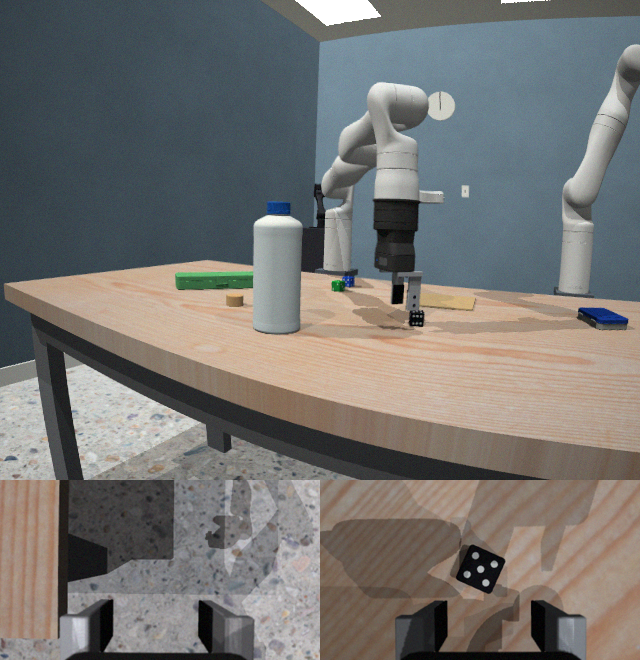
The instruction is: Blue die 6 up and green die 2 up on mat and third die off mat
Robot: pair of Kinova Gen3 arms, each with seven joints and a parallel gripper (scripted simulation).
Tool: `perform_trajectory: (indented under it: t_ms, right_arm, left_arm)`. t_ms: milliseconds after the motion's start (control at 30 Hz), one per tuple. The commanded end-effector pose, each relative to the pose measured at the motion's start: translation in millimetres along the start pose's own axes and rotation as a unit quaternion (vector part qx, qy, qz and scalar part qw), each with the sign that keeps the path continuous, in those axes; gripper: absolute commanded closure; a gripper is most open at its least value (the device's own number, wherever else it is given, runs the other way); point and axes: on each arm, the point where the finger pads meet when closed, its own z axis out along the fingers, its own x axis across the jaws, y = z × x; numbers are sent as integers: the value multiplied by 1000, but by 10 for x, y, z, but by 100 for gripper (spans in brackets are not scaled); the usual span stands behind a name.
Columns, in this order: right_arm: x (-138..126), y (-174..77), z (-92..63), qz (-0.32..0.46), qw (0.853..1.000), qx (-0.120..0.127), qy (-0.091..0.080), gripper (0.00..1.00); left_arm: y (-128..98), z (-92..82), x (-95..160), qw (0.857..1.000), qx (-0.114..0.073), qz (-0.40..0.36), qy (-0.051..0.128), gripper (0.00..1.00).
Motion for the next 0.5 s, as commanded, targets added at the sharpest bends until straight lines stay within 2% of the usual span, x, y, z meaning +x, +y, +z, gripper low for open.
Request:
perform_trajectory:
  t_ms: [0,467]
  right_arm:
    - [-7,-3,-8,2,1000,-2,-2,0]
    - [-24,-6,-72,2,1000,-2,-4,0]
  left_arm:
    - [-11,-5,-23,1000,3,1,-3,0]
    - [-11,-5,-23,1000,3,1,-3,0]
